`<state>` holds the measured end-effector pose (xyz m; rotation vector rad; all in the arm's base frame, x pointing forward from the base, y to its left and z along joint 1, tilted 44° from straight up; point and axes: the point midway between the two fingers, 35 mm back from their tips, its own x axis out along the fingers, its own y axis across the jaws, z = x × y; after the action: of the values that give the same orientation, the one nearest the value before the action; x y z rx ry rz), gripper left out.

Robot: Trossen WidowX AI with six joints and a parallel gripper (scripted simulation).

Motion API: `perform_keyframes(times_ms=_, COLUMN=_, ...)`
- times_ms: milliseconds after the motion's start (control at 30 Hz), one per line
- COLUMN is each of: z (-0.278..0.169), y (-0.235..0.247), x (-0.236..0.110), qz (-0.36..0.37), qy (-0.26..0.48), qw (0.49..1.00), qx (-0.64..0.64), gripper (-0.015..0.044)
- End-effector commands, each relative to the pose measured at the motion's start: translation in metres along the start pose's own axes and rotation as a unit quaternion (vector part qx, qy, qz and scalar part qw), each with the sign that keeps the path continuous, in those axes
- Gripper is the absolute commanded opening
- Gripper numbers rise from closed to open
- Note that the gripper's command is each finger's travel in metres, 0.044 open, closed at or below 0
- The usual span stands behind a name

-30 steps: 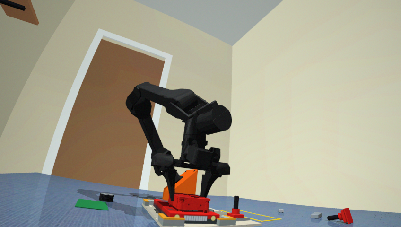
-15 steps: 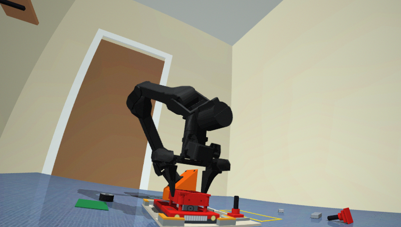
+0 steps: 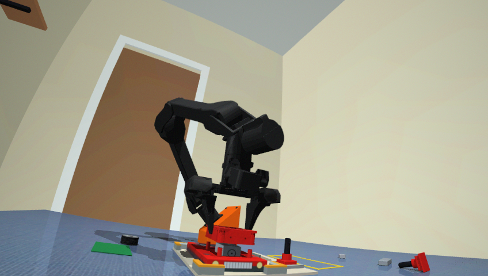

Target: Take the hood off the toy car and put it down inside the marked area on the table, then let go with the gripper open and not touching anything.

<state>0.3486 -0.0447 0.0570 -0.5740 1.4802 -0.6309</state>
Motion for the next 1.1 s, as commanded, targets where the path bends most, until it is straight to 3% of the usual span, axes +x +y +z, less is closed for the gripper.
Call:
perform_keyframes(times_ms=0, z=0.002, y=0.0, x=-0.005, qz=0.004, qy=-0.002, qw=1.0, qx=0.004, gripper=0.0)
perform_keyframes(times_ms=400, z=0.002, y=0.0, x=-0.046, qz=0.004, qy=-0.002, qw=1.0, qx=0.004, gripper=0.0)
perform_keyframes(times_ms=567, z=0.001, y=0.005, x=-0.04, qz=0.003, qy=-0.003, qw=1.0, qx=-0.001, gripper=0.0)
perform_keyframes(times_ms=1067, z=-0.004, y=0.091, x=-0.049, qz=0.02, qy=-0.011, qw=1.0, qx=-0.007, gripper=0.0)
